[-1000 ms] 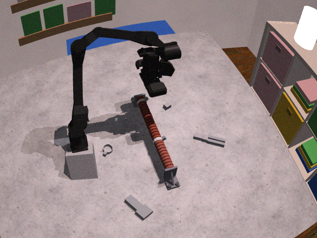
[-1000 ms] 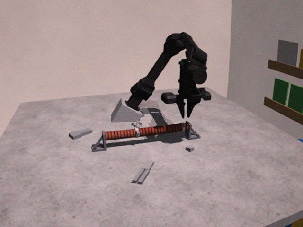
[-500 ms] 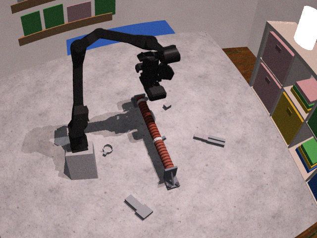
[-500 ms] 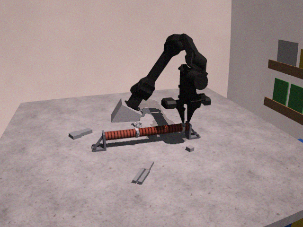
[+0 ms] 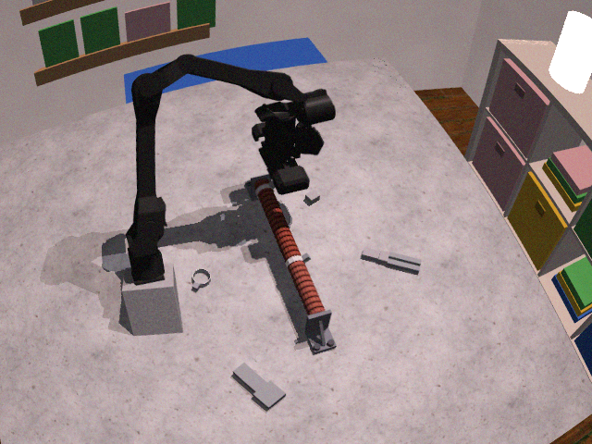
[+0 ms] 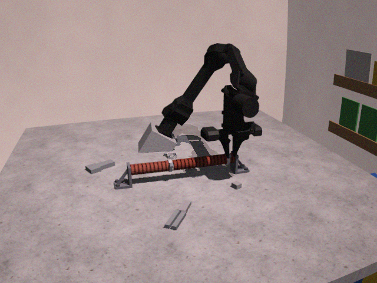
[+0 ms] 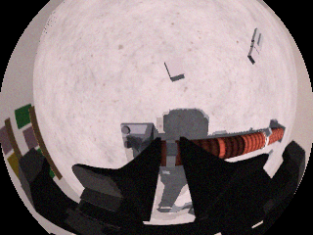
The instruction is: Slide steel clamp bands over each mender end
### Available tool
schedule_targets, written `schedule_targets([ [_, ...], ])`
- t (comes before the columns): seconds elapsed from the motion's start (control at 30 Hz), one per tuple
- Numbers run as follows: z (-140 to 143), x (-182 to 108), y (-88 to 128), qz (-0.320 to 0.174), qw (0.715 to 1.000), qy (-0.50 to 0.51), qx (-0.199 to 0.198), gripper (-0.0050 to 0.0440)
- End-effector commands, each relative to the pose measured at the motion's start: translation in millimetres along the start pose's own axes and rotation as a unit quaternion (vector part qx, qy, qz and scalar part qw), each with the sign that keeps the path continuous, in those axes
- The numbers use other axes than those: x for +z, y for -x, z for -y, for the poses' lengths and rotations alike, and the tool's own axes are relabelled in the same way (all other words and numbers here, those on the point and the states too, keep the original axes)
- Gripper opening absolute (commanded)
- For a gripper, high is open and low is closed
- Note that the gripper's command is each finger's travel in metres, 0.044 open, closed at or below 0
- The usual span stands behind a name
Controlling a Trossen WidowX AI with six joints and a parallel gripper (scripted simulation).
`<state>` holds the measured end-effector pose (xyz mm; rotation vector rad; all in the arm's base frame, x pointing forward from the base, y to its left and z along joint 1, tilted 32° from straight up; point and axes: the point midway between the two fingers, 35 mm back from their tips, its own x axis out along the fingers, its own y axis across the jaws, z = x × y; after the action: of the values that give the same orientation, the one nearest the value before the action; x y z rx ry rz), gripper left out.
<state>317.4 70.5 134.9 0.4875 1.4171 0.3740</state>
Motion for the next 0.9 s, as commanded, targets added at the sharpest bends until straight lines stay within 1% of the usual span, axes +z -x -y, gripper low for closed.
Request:
schedule_targets([
  [0.0,1.7,-2.0,-3.9,-0.005,1.000,-0.003,-0.003,0.0090],
  [0.07,1.7,-2.0,-3.9,-0.005,1.000,-0.003,-0.003,0.0090],
  [0.1,0.2,-0.5,-0.8,-0.001,1.000,0.000,0.000,0.0083],
  [0.27,0.2,-0.5,-0.8,-0.001,1.000,0.000,0.000,0.0050],
  [0.33,0.2,-0.5,-0.8,-0.001,1.000,0.000,0.000,0.0050],
  [0.57,0.4,-0.5,-0.8,-0.001,1.000,0.000,0.000,0.0000],
  [0.87,7.8,-0.6,-0.9,-0.001,1.000,0.000,0.000,0.0000],
])
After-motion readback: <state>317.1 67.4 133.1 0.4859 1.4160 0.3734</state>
